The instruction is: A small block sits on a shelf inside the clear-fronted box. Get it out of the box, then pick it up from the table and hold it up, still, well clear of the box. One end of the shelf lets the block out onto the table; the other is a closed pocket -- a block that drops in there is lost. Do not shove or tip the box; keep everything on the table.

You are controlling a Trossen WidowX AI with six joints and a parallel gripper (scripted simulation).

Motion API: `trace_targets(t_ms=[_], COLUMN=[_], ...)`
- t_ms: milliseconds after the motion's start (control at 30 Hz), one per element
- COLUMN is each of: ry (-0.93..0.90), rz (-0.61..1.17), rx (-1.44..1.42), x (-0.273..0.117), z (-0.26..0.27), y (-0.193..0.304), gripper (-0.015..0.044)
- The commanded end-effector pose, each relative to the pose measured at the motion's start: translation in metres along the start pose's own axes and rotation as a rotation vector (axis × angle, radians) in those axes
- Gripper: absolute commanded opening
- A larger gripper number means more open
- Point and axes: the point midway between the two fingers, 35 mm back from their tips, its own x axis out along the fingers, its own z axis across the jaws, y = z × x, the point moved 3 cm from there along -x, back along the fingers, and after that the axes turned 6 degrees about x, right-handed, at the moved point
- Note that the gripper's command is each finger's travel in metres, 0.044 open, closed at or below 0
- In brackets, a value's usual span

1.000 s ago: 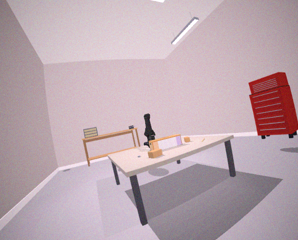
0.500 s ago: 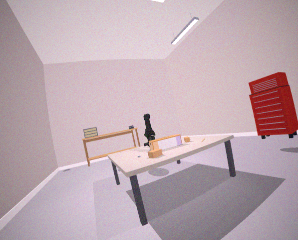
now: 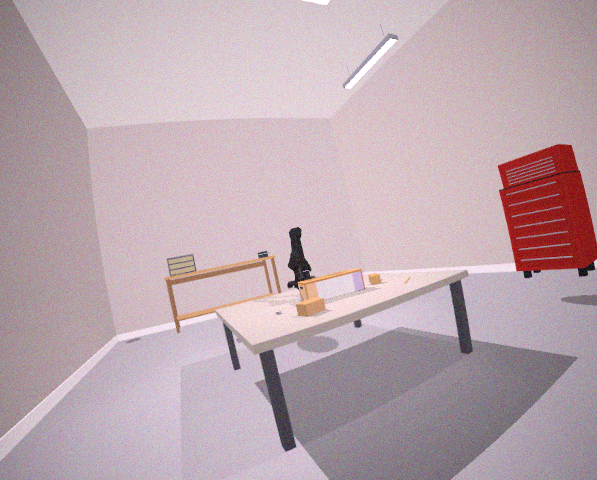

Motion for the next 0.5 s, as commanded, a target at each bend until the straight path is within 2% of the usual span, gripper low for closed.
trace_targets(t_ms=[0,267,467], ry=[-0.004,-0.008,-0.05], rz=[0.002,0.004,0.034], rx=[0.002,0.011,0.123], x=[-0.013,-0.031,-0.055], z=[0.0,-0.001,0.003], y=[0.006,0.012,0.03], gripper=[0.0,0.0,0.0])
